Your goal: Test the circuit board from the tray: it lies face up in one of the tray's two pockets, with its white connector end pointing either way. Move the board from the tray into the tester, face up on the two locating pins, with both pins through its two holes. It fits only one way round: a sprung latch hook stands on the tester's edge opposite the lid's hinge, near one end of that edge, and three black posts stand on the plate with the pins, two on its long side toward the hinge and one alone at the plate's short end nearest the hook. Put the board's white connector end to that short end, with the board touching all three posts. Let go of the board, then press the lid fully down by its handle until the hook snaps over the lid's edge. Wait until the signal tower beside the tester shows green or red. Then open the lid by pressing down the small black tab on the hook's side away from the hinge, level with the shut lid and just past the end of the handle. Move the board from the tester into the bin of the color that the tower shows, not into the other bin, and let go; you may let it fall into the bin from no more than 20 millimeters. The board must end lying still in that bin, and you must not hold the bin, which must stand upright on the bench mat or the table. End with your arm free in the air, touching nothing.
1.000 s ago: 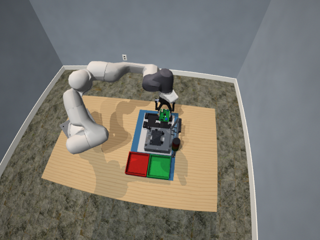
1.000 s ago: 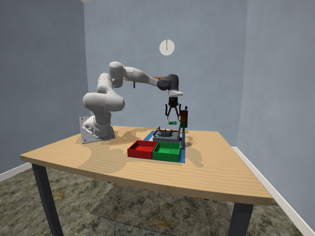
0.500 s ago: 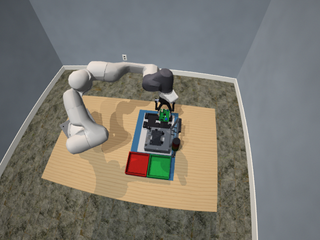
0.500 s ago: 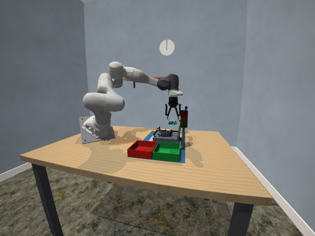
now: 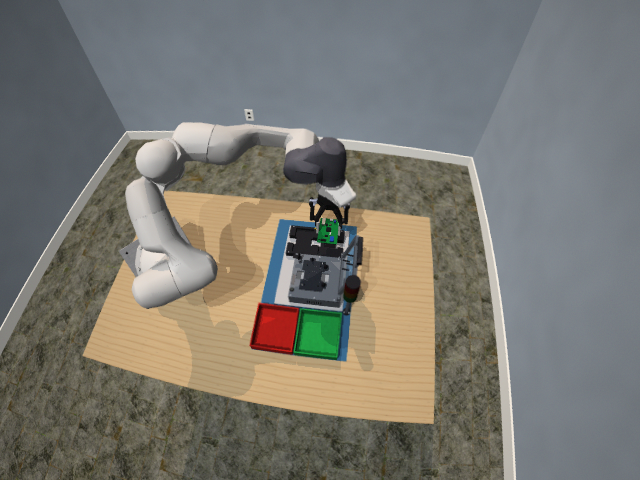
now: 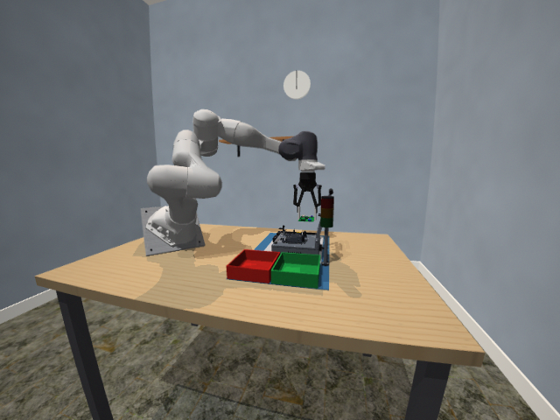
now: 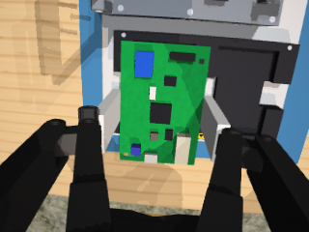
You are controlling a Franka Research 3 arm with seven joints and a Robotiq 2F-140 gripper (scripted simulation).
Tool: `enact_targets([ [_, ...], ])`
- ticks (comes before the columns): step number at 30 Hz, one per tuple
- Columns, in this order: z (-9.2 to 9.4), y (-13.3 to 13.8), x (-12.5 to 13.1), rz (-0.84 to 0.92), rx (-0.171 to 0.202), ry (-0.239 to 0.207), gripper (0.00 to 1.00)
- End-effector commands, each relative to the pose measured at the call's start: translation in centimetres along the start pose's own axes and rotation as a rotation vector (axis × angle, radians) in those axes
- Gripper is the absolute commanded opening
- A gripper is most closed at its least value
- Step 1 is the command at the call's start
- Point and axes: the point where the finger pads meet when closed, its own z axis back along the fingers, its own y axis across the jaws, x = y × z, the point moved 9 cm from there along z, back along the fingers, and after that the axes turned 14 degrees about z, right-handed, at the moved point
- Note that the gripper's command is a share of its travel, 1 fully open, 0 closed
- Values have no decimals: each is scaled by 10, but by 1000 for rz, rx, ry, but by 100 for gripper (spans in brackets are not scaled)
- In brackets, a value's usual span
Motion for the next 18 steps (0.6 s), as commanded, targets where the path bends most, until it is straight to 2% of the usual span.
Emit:
enact_targets([
  [1,2,3,-6,-1,-1,1,46],
  [8,4,16,-30,-1,-1,1,46],
  [10,4,16,-30,-1,-1,1,46],
  [18,8,36,-70,-1,-1,1,46],
])
